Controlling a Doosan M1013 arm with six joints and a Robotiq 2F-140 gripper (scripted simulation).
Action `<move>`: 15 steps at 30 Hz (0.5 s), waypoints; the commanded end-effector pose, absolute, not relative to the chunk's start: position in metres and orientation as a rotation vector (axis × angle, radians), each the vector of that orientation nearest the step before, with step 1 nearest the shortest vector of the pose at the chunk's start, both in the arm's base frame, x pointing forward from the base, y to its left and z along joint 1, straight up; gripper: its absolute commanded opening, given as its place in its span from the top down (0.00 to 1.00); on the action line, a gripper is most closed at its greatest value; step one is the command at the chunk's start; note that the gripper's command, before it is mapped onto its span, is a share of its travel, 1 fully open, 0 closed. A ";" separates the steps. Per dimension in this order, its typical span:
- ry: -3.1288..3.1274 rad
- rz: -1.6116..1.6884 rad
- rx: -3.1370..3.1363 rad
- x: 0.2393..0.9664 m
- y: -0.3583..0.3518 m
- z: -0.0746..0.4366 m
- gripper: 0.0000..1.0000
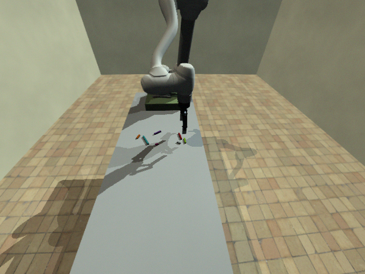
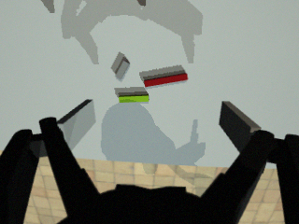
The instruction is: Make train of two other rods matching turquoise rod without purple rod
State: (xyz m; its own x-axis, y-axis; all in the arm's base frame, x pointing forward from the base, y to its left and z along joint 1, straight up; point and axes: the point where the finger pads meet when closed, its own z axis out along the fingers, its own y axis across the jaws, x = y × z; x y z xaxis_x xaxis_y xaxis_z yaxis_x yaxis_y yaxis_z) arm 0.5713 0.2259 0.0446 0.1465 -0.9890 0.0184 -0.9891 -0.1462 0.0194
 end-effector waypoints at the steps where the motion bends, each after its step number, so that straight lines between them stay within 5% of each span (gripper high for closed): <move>1: -2.087 0.004 2.334 0.583 0.218 0.045 0.00; 15: -2.118 0.006 2.319 0.590 0.213 0.045 0.00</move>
